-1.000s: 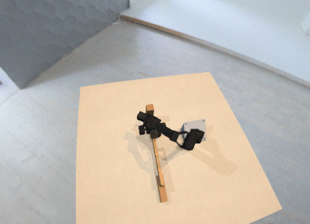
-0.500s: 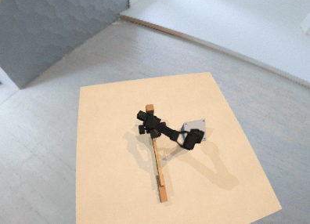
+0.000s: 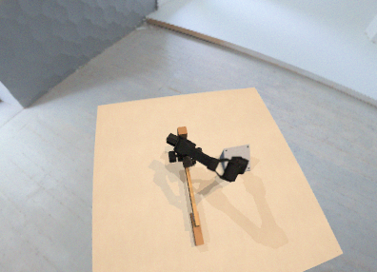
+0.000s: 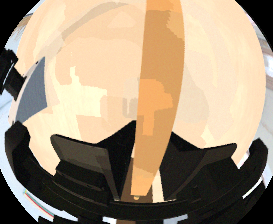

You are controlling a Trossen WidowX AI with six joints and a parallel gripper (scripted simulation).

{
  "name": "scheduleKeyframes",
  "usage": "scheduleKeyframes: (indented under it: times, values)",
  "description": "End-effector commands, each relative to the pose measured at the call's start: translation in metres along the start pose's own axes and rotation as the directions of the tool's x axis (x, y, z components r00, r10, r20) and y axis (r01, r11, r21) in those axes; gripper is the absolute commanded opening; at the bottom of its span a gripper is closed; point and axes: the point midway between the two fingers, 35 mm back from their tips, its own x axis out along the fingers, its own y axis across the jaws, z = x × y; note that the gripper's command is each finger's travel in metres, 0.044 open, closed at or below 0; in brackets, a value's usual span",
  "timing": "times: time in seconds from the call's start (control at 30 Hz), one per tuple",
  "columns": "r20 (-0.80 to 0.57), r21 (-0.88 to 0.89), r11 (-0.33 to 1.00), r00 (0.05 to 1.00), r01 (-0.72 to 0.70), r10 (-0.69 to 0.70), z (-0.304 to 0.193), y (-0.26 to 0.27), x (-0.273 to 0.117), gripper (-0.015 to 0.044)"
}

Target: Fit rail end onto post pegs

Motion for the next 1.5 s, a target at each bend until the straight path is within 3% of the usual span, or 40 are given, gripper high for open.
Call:
scheduleKeyframes:
  times: [0.0, 1.47]
  values:
    - [-0.005, -0.003, 1.000, 1.000, 0.016, -0.016, -0.0001, -0.0021, -0.0080, 0.0000]
    - [-0.005, -0.002, 1.000, 1.000, 0.016, -0.016, -0.0001, -0.0006, -0.0112, 0.0000]
